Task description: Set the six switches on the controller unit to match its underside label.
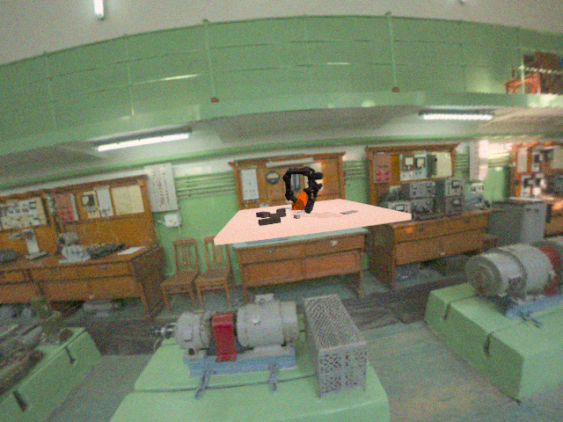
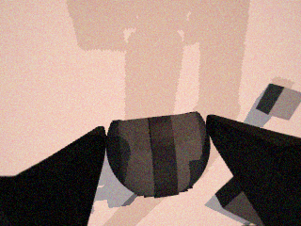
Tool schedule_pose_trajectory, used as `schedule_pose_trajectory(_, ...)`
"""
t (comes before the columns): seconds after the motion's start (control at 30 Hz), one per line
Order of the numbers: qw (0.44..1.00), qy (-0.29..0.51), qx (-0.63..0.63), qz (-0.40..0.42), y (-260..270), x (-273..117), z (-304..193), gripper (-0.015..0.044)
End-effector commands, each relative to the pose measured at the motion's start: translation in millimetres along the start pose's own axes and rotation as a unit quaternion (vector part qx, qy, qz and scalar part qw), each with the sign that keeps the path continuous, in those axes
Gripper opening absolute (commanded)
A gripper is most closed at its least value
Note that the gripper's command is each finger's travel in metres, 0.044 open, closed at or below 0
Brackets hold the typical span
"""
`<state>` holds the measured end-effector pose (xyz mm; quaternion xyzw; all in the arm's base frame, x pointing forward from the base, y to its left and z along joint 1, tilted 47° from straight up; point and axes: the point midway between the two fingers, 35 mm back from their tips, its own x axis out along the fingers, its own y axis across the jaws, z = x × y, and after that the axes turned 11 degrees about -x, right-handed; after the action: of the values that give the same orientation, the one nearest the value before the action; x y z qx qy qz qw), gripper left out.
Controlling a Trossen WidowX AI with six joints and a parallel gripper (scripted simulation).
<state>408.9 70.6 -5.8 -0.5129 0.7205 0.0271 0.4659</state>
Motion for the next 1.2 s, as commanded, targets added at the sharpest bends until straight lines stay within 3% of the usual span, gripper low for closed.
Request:
schedule_pose_trajectory(0.0,1.0,0.008,-0.002,0.006,0,10,3,0.0336)
schedule_pose_trajectory(1.17,1.0,0.008,-0.002,0.006,-5,25,25,0.0338)
